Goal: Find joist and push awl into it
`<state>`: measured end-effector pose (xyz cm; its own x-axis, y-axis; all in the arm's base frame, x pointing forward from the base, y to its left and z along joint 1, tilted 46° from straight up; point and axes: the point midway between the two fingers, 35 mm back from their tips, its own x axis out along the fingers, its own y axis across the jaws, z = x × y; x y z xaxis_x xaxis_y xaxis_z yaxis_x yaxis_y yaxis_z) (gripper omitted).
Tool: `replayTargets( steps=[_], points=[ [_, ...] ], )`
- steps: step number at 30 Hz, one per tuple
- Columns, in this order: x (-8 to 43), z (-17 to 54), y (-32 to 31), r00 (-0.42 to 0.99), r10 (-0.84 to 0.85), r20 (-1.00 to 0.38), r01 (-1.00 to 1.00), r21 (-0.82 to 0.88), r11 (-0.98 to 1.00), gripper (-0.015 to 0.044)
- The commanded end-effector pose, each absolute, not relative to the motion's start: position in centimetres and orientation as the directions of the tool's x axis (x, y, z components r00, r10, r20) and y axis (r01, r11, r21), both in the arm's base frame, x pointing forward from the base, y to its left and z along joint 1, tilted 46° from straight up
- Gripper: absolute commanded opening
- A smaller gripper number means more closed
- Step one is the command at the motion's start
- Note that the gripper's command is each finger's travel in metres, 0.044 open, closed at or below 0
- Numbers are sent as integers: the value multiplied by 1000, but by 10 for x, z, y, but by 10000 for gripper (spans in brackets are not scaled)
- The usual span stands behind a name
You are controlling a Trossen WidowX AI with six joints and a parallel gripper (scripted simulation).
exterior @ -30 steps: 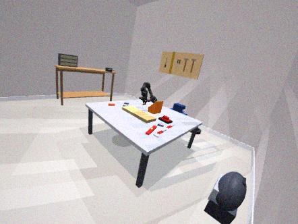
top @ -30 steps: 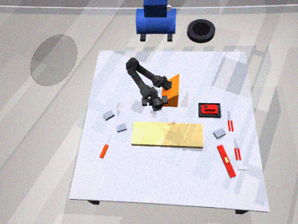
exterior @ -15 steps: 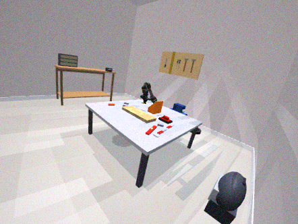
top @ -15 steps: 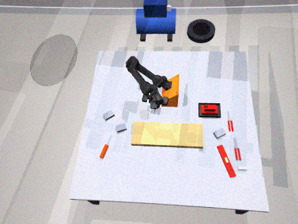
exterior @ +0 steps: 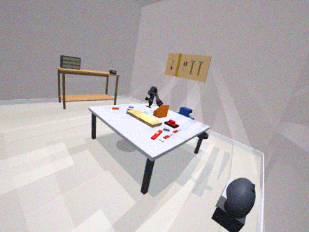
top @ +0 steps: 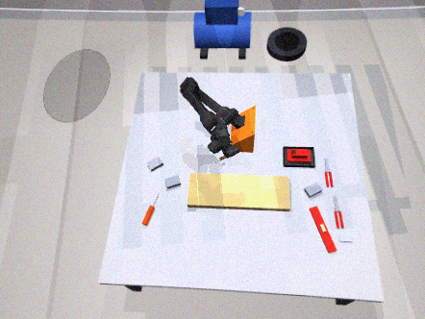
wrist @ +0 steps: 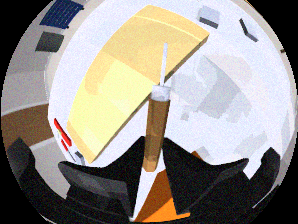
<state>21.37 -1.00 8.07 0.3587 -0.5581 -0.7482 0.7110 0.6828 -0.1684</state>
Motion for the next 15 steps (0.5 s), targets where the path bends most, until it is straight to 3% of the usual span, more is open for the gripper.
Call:
replayTargets(
  steps=[1,15],
  points=[
    [222,83,-4,435,-525,-731,779,13,627,0],
    [248,99,16,680,-399,-615,725,647,237,0]
  ],
)
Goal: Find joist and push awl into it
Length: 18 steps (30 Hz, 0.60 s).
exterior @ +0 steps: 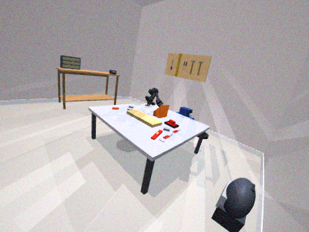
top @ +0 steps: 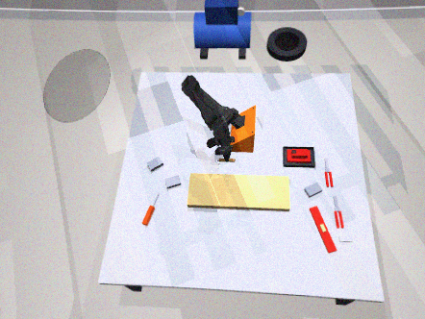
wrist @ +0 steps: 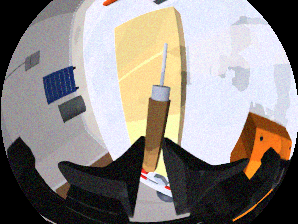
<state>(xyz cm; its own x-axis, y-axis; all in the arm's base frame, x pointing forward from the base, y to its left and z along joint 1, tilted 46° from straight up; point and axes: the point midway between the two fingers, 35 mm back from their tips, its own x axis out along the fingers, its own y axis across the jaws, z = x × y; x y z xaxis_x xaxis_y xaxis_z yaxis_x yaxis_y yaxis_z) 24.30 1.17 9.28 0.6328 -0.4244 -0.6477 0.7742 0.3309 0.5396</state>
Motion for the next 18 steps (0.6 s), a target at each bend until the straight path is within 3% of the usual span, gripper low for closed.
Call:
replayTargets(
  steps=[1,10,18],
  points=[
    [249,100,17,695,-390,-603,704,682,200,0],
    [259,119,28,818,-316,-481,452,877,-164,0],
    [263,140,35,900,-260,-350,187,848,-495,0]
  ],
)
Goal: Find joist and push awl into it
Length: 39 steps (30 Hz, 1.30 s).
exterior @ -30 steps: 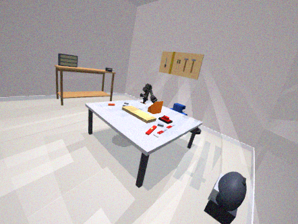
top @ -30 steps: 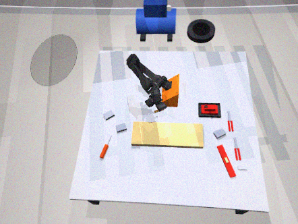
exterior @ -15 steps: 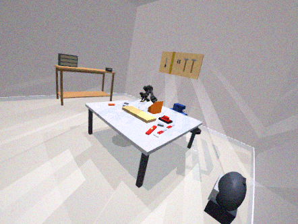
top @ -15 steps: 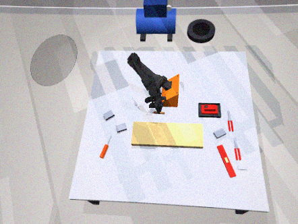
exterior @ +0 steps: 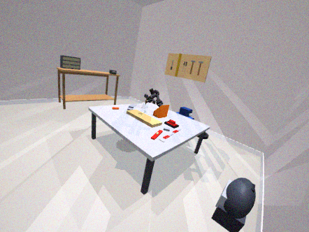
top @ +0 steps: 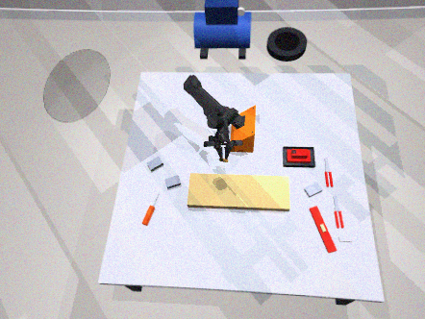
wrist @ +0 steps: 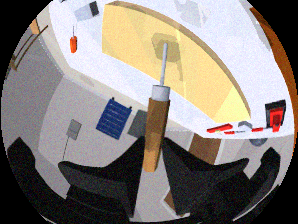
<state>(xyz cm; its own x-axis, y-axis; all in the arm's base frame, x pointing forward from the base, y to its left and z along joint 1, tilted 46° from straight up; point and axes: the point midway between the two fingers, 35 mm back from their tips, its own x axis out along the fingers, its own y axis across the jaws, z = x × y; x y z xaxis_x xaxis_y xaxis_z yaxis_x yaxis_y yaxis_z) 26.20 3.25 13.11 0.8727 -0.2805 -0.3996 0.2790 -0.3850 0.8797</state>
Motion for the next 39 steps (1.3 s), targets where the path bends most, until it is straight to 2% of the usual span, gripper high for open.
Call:
replayTargets(
  steps=[1,7,39],
  points=[
    [263,143,36,908,-254,-332,155,831,-534,0],
    [263,156,39,941,-228,-251,23,718,-695,0],
    [263,156,39,941,-228,-251,23,718,-695,0]
  ],
)
